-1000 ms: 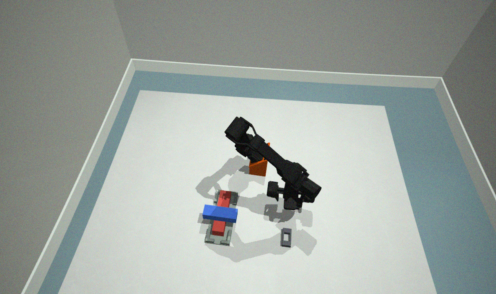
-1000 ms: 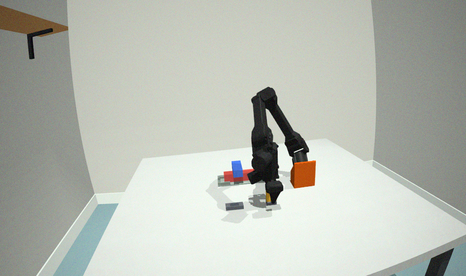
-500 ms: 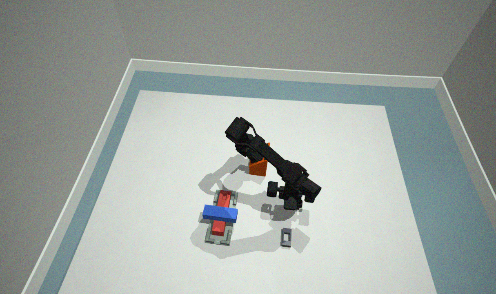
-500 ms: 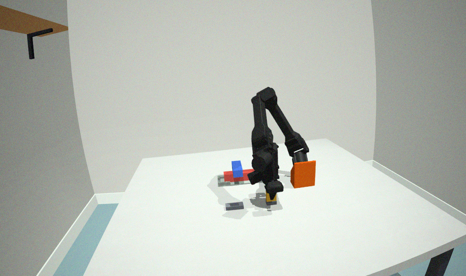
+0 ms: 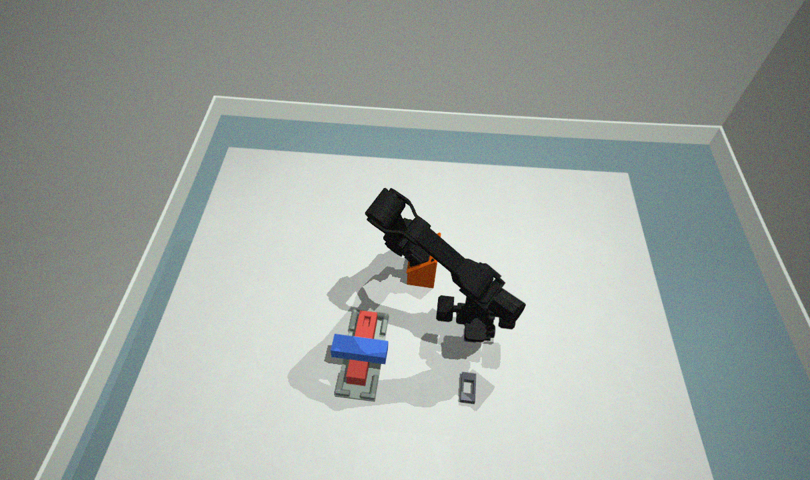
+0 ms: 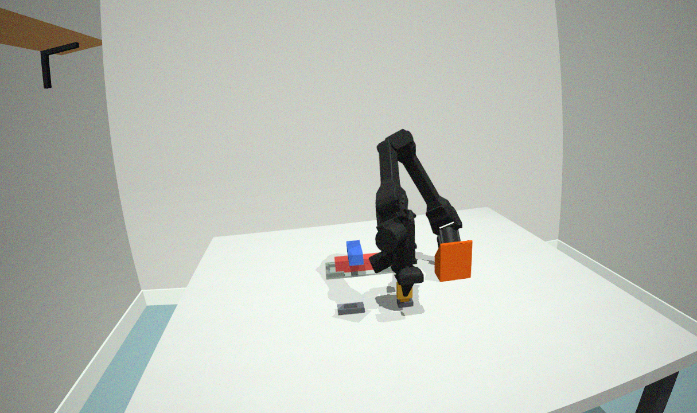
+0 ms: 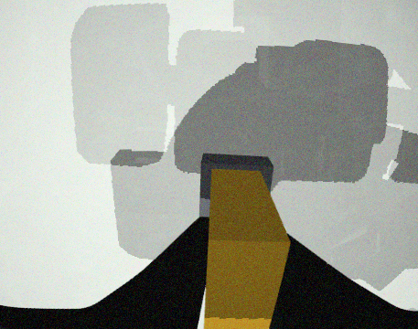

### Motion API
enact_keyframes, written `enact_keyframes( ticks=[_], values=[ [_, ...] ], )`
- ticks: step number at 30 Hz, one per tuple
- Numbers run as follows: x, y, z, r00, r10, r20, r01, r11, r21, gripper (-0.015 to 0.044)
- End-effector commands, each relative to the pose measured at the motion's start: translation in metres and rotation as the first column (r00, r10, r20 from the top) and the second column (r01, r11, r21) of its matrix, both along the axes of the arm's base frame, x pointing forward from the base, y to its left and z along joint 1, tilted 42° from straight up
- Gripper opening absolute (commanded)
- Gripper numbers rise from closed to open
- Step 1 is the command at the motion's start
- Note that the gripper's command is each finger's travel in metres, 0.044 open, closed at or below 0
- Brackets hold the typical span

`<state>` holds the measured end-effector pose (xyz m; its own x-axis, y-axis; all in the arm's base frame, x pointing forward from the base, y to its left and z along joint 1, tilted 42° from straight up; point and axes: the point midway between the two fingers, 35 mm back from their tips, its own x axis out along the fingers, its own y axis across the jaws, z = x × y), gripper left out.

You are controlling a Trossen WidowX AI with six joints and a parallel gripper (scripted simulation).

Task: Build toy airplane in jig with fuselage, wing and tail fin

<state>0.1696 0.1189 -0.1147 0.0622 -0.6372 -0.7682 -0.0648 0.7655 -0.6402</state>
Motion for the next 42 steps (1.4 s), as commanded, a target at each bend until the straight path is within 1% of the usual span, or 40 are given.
enact_keyframes(
  ticks=[1, 33, 42],
  values=[
    [0.004, 0.011, 0.006, 1.000, 0.011, 0.007, -0.011, 1.000, 0.022, 0.0000],
    [-0.007, 0.072, 0.080, 1.000, -0.013, 0.002, 0.013, 1.000, -0.010, 0.0000],
    [-0.007, 0.076, 0.096, 1.000, -0.015, 0.001, 0.015, 1.000, -0.013, 0.0000]
  ],
)
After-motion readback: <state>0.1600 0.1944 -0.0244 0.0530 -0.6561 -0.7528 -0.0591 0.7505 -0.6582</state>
